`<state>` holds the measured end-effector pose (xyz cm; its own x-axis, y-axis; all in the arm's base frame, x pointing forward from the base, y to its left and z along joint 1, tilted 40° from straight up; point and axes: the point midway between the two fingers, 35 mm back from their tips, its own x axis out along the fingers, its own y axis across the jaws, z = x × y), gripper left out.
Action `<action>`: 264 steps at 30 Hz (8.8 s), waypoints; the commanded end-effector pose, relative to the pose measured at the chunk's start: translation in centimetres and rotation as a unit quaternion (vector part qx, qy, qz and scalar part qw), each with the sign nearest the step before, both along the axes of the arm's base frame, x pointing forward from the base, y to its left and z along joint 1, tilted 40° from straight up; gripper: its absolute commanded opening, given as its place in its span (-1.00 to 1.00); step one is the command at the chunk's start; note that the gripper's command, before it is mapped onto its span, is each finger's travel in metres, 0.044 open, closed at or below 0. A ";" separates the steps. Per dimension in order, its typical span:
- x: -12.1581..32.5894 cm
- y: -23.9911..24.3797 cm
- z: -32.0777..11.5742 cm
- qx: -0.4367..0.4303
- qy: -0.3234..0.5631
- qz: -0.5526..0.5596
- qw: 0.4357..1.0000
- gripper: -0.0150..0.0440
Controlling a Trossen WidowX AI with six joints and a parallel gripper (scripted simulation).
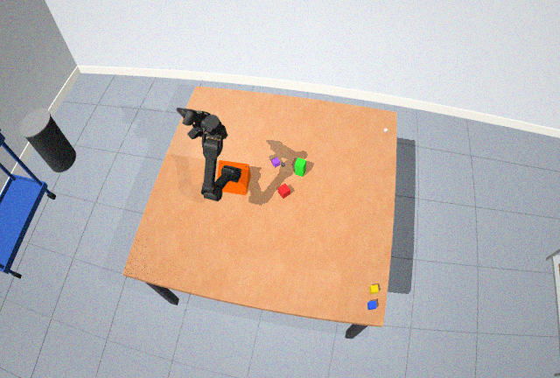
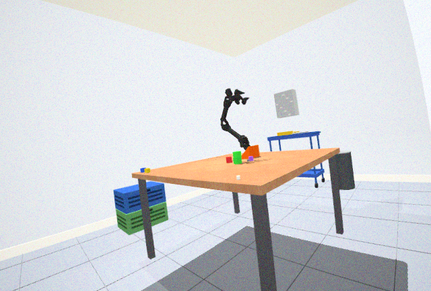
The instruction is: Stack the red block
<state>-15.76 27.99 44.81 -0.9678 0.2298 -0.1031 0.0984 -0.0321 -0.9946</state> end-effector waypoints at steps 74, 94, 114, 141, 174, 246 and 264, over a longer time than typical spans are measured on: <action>41.6 -21.3 -35.7 0.016 0.487 -0.607 -0.627 1.00; 42.5 -25.2 -40.4 0.017 0.487 -0.608 -0.627 1.00; 42.9 -26.7 -42.4 0.017 0.487 -0.608 -0.627 1.00; 43.1 -28.7 -44.7 0.018 0.487 -0.608 -0.627 1.00; 42.8 -26.6 -42.2 0.017 0.487 -0.608 -0.627 -0.49; 46.5 -9.2 -44.3 0.014 0.491 -0.605 -0.626 -0.49; 46.8 -11.0 -46.5 0.015 0.491 -0.605 -0.626 -0.49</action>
<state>30.97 17.04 -1.61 0.0986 -0.6268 -0.7729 0.6349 0.6377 -0.4362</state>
